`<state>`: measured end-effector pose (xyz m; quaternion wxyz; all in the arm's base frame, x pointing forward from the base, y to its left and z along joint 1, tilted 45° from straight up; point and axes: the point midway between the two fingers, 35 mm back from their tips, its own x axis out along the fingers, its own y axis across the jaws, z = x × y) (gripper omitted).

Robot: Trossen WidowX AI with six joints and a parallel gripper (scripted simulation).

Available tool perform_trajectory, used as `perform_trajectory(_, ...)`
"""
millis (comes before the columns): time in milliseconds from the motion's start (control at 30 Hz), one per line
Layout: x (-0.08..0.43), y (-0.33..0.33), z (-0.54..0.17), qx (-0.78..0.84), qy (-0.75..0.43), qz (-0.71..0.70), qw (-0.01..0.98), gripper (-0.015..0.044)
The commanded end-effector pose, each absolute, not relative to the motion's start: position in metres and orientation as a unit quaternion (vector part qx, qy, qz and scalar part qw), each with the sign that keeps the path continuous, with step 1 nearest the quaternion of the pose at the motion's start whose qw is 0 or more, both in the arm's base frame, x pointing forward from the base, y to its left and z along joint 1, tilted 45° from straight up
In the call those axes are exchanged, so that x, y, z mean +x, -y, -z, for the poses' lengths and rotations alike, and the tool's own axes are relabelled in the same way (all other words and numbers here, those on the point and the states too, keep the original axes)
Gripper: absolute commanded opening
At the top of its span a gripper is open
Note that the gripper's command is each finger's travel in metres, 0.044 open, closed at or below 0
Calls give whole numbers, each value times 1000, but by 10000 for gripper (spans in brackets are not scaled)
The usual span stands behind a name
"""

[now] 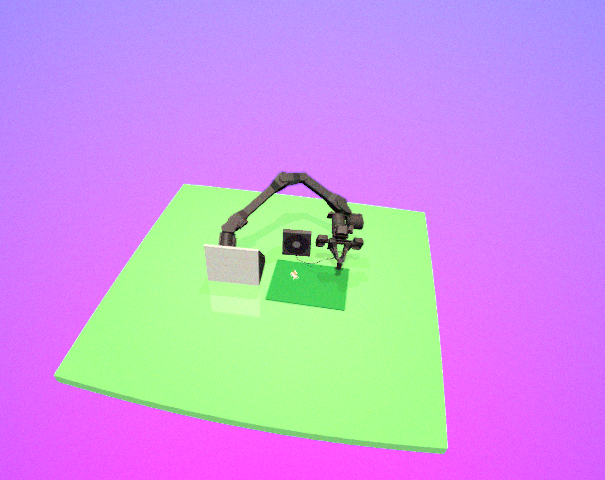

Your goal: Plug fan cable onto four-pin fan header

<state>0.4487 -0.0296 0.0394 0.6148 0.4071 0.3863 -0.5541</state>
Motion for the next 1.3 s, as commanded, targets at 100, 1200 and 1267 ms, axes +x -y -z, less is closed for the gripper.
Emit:
perform_trajectory(100,449,28,-48,397,-340,567,637,0)
perform_trajectory(1200,450,26,-66,385,-274,574,669,0)
perform_trajectory(1267,450,26,-66,385,-274,574,669,0)
